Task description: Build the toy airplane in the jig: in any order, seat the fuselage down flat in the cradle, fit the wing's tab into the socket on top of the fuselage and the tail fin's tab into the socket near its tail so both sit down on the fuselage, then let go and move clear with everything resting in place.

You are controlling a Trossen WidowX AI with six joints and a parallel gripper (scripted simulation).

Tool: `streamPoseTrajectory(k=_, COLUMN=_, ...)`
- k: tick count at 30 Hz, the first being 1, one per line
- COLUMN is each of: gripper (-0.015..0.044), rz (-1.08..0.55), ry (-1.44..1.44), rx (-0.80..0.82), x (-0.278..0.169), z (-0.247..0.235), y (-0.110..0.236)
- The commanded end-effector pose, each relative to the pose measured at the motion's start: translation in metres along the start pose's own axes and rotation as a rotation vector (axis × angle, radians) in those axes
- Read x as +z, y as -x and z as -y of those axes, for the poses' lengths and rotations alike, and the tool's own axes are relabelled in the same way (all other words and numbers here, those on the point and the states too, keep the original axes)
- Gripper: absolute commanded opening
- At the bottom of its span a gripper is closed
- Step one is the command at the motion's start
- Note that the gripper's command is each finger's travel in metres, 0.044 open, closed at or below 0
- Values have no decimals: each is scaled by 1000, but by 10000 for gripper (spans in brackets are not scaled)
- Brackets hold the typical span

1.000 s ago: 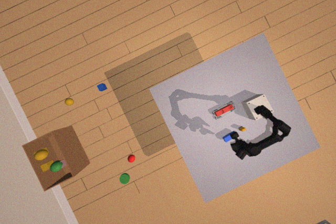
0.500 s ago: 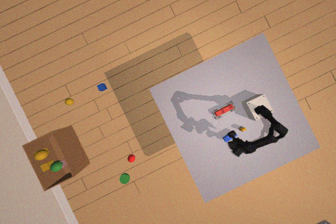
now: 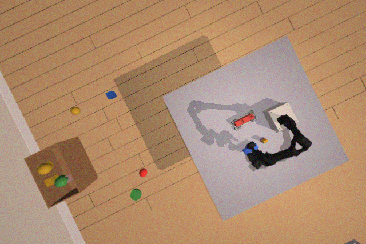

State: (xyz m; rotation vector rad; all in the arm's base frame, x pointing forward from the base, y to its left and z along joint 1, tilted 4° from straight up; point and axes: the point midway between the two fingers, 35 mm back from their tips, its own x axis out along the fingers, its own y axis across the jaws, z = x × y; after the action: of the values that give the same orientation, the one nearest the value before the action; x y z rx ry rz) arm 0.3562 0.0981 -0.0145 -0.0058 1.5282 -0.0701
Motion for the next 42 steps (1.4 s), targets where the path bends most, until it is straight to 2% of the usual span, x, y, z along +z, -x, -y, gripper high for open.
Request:
streamPoseTrajectory(k=1, gripper=440, rz=-15, ry=3, rx=-6, x=-4, z=1, y=-10)
streamPoseTrajectory(k=11, gripper=440, rz=-15, ry=3, rx=-6, x=-4, z=1, y=-23)
streamPoseTrajectory(k=20, gripper=204, rz=-15, ry=3, rx=-6, x=-4, z=1, y=-23)
streamPoseTrajectory(k=27, gripper=157, rz=-15, ry=3, rx=-6, x=-4, z=1, y=-23)
streamPoseTrajectory(k=33, gripper=0, rz=-15, ry=3, rx=-5, x=-2, z=1, y=-13)
streamPoseTrajectory(k=42, gripper=0, rz=-15, ry=3, rx=-5, x=1, z=-1, y=14)
